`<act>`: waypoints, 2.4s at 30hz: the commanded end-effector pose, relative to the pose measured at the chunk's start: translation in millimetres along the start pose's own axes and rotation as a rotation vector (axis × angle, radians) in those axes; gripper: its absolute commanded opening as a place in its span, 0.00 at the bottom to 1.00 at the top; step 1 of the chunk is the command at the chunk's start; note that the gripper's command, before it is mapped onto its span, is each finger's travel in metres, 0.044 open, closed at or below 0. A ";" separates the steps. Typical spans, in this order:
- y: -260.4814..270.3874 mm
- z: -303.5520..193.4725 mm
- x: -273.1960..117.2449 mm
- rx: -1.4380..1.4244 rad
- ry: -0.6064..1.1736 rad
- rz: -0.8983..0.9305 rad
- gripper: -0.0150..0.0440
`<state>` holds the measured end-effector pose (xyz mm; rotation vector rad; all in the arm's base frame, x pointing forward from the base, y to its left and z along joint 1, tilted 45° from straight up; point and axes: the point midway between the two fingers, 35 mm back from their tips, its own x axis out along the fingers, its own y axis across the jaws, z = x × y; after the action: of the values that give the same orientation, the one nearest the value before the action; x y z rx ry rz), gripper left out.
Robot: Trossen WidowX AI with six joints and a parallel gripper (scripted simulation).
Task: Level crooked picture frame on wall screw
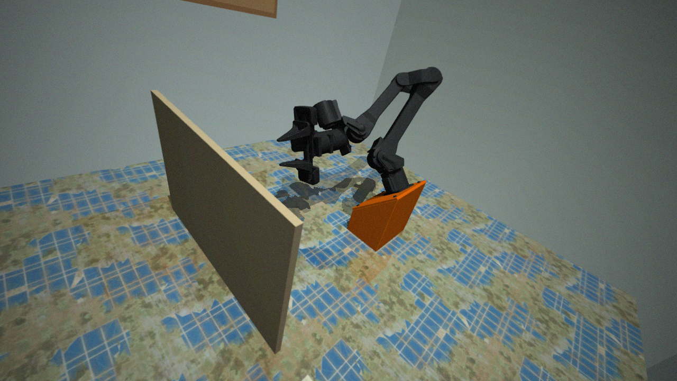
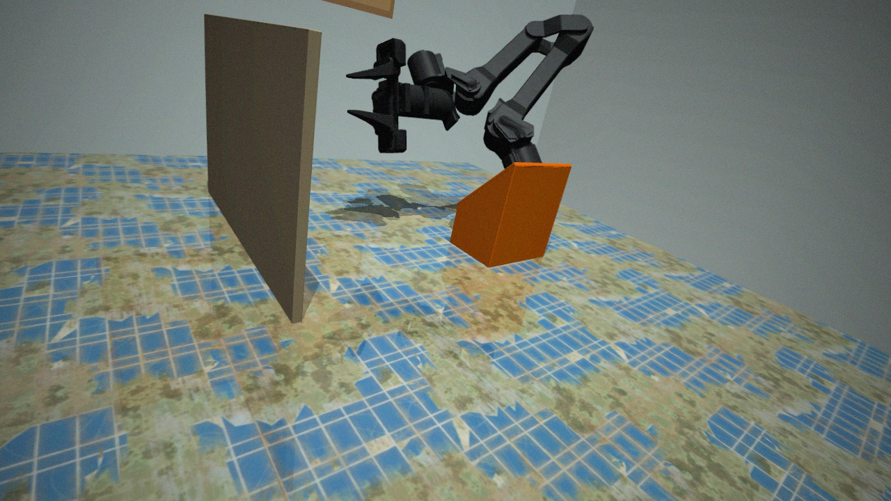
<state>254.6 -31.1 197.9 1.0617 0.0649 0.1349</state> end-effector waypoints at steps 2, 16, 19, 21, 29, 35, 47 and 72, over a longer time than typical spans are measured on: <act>-18.5 -7.8 21.2 -0.012 -0.004 0.007 0.69; -19.5 -5.6 33.4 -0.016 -0.006 0.011 0.69; -17.6 -3.0 54.0 -0.015 -0.006 0.012 0.69; -17.5 -3.0 71.1 -0.015 -0.006 0.013 0.69; -20.2 -7.7 102.1 -0.015 -0.007 0.014 0.69; -20.2 -7.7 102.1 -0.015 -0.007 0.014 0.69; -19.9 -7.4 105.8 -0.015 -0.007 0.014 0.69; -19.1 -7.2 141.9 -0.014 -0.008 0.015 0.69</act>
<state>392.3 -14.5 176.0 1.0551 0.0586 0.1407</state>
